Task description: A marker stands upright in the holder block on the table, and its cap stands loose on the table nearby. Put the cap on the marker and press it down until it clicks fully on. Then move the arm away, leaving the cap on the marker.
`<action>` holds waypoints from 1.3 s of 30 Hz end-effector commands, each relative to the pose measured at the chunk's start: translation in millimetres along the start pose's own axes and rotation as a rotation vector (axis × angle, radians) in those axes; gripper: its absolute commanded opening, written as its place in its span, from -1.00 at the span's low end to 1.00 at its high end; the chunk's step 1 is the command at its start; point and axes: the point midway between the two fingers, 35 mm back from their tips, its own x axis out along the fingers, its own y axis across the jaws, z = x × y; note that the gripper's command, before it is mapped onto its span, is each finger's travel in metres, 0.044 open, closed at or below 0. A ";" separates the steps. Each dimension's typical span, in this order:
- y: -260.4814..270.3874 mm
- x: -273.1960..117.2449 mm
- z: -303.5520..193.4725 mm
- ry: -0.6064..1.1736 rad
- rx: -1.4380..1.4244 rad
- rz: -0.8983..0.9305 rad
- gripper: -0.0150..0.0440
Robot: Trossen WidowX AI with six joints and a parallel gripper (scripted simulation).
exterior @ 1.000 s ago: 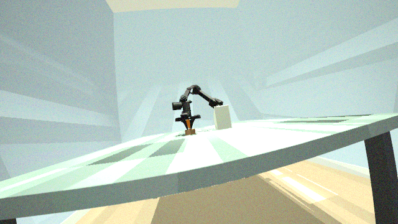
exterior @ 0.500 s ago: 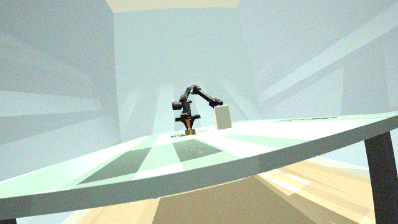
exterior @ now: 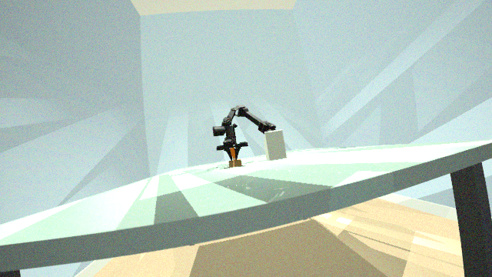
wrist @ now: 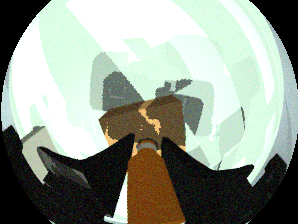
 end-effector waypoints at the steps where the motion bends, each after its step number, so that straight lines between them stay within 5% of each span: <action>1: 1.6 5.8 -1.0 0.008 0.004 0.011 -0.49; 33: 1.6 5.9 -1.0 0.008 0.004 0.011 -0.49; 39: 0.0 0.0 0.0 0.000 0.000 0.000 0.04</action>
